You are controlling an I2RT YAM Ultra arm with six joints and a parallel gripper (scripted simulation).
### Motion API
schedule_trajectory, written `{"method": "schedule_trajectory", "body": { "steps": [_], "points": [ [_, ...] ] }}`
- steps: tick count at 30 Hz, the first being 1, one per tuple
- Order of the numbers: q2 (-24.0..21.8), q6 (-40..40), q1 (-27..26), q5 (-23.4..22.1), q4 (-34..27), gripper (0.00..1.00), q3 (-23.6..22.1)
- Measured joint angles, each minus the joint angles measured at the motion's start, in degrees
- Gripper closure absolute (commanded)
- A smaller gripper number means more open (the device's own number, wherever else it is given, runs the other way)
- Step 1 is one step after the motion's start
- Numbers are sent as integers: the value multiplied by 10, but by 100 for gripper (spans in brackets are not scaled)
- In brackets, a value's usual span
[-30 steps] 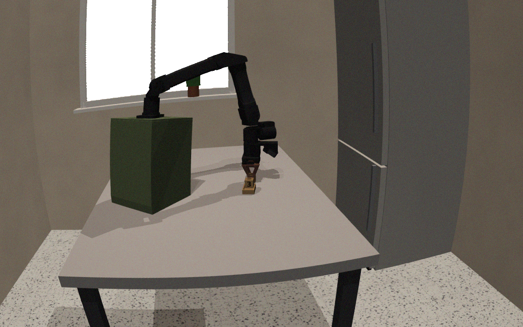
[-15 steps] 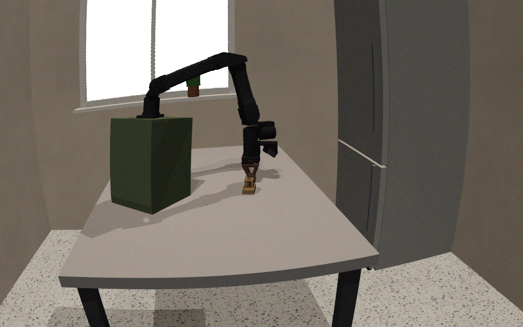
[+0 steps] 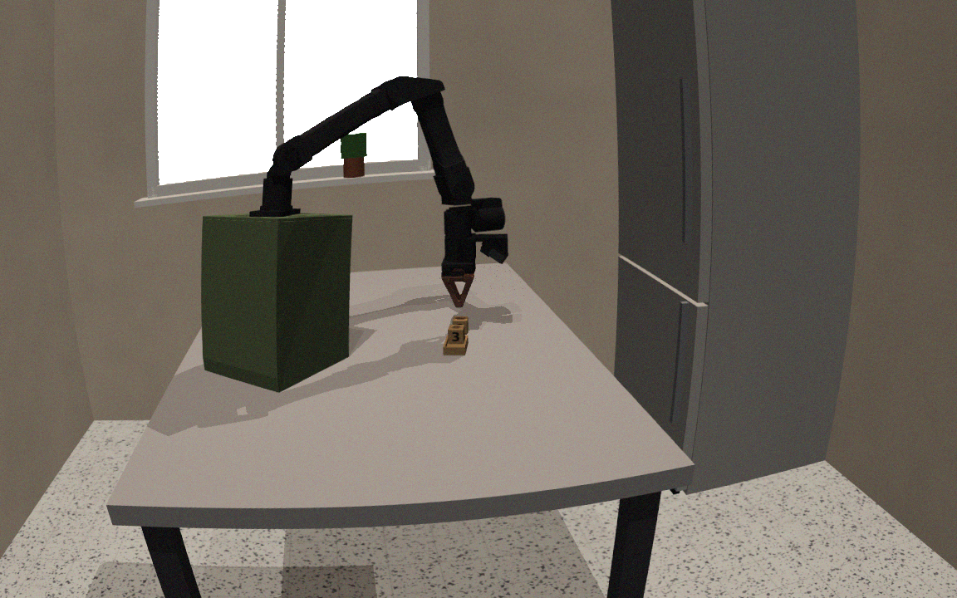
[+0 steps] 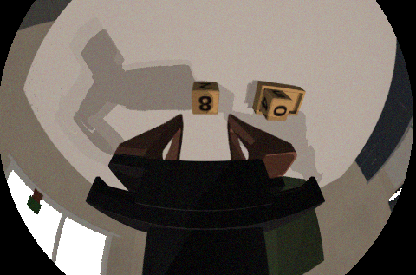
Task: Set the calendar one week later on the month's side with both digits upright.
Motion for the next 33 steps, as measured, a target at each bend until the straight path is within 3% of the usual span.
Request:
{"method": "schedule_trajectory", "body": {
  "steps": [6,12,13,33],
  "points": [
    [-52,-3,-3,0,-26,53,-16],
    [-63,-4,-4,0,-40,53,-20],
    [-63,-4,-4,0,-42,0,-20],
    [-64,-4,-4,0,-46,0,-20]
  ]
}}
